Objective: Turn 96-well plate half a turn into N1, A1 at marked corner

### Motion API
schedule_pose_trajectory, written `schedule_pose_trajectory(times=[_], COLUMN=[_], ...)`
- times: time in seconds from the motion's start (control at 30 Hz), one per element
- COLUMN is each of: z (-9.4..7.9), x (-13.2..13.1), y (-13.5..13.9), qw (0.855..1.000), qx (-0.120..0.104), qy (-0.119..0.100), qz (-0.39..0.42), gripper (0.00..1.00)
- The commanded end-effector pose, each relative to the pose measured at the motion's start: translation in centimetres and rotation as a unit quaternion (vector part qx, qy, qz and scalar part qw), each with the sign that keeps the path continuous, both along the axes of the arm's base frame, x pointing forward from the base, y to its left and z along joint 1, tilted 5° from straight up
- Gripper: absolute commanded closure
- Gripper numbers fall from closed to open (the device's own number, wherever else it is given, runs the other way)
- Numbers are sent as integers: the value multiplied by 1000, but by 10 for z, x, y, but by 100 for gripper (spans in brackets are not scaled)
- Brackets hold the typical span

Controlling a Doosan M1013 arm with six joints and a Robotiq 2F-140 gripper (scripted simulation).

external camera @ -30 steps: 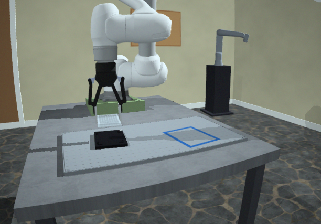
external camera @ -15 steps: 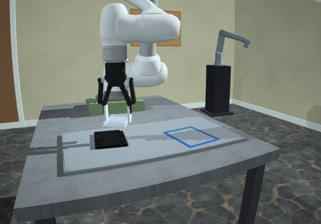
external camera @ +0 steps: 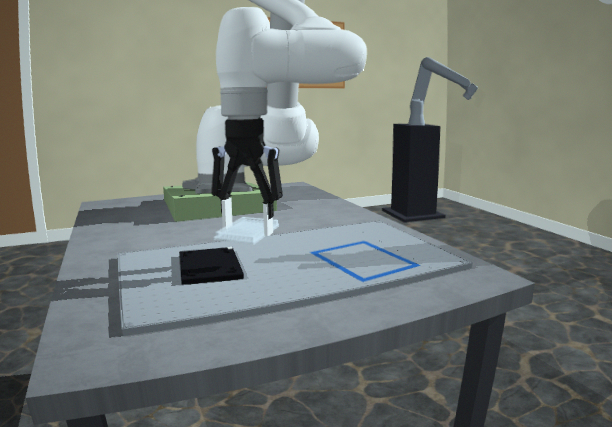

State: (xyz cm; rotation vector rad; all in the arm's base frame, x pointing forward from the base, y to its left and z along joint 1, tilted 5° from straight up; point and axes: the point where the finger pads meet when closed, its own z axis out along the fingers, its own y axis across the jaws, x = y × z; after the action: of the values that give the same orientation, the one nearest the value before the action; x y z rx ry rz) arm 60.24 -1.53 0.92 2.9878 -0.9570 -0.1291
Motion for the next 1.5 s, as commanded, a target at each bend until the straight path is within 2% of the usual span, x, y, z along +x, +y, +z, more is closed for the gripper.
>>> schedule_pose_trajectory(times=[0.0,1.47], z=[0,-3], x=[2,21], y=[10,135], qw=[1000,1000], qx=[0,0], qy=[0,0], qz=[0,0], gripper=[100,100])
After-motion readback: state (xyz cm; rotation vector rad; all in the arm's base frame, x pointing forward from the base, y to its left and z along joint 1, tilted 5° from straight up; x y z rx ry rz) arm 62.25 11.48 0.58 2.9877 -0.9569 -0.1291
